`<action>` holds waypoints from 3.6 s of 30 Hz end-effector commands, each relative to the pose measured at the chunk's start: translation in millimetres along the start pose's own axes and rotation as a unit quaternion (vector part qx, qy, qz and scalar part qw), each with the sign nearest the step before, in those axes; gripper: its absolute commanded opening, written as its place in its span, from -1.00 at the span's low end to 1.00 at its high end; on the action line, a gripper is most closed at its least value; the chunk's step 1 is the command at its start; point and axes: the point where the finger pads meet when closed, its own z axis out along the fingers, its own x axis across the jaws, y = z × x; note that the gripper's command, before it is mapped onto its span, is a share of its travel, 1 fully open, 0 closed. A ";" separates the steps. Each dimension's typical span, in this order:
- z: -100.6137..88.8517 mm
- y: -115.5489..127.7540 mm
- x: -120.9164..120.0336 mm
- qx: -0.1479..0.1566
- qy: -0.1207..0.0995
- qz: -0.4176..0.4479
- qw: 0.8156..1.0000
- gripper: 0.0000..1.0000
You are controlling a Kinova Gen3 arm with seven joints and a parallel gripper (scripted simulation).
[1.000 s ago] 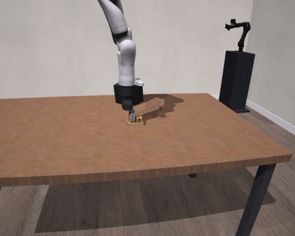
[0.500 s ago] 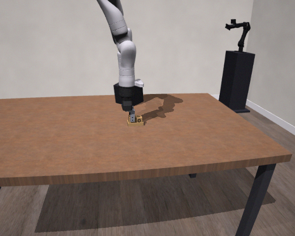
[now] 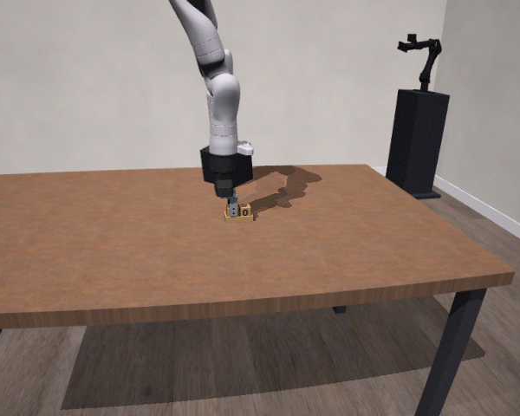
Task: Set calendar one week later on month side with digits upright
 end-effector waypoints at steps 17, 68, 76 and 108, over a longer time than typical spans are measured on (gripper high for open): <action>0.4 -0.1 -0.2 0.000 0.000 0.000 1.000 0.20; 0.4 -0.1 -0.2 0.000 0.000 0.000 1.000 0.68; 0.4 -0.1 -0.2 0.000 0.000 0.000 1.000 0.80; -17.2 -0.1 -0.2 0.000 0.000 0.000 1.000 0.80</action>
